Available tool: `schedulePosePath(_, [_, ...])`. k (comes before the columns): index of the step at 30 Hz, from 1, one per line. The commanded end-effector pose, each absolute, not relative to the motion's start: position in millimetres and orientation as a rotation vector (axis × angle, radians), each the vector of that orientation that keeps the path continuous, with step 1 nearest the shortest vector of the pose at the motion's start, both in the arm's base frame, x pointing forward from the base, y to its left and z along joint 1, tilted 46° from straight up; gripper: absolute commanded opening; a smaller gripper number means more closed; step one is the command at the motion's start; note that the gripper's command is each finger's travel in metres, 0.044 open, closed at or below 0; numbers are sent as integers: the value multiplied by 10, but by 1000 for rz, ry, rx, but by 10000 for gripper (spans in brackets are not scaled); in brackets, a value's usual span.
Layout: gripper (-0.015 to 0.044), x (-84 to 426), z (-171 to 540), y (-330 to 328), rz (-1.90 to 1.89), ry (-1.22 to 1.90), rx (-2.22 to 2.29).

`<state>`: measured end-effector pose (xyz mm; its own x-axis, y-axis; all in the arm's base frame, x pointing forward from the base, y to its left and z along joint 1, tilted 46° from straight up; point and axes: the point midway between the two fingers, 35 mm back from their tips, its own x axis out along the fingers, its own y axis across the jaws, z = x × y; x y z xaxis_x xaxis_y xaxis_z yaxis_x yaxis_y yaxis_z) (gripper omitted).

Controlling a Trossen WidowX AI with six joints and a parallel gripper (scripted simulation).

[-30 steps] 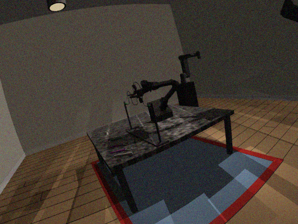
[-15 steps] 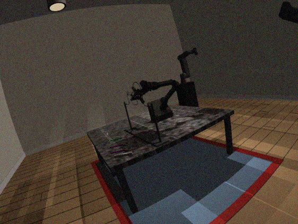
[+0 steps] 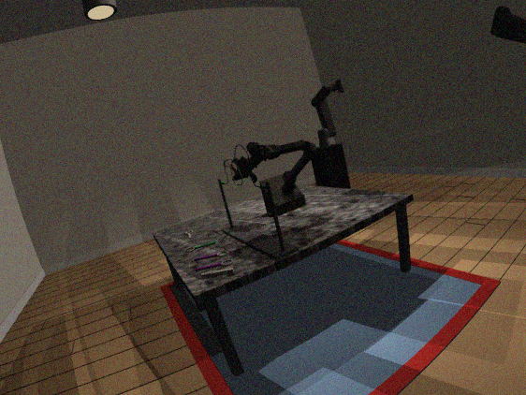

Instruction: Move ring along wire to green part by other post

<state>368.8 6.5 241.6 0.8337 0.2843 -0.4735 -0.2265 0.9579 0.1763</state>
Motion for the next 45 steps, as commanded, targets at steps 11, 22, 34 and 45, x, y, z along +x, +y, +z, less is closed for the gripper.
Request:
schedulePosePath(11, [-150, 3661, 2450, 253, 343, 516, 396])
schedulePosePath(22, [-150, 3644, 2528, 390, 397, 505, 629])
schedulePosePath(34, [-150, 3629, 2647, 514, 453, 487, 885])
schedulePosePath(45, [-150, 3620, 2781, 599, 502, 465, 1119])
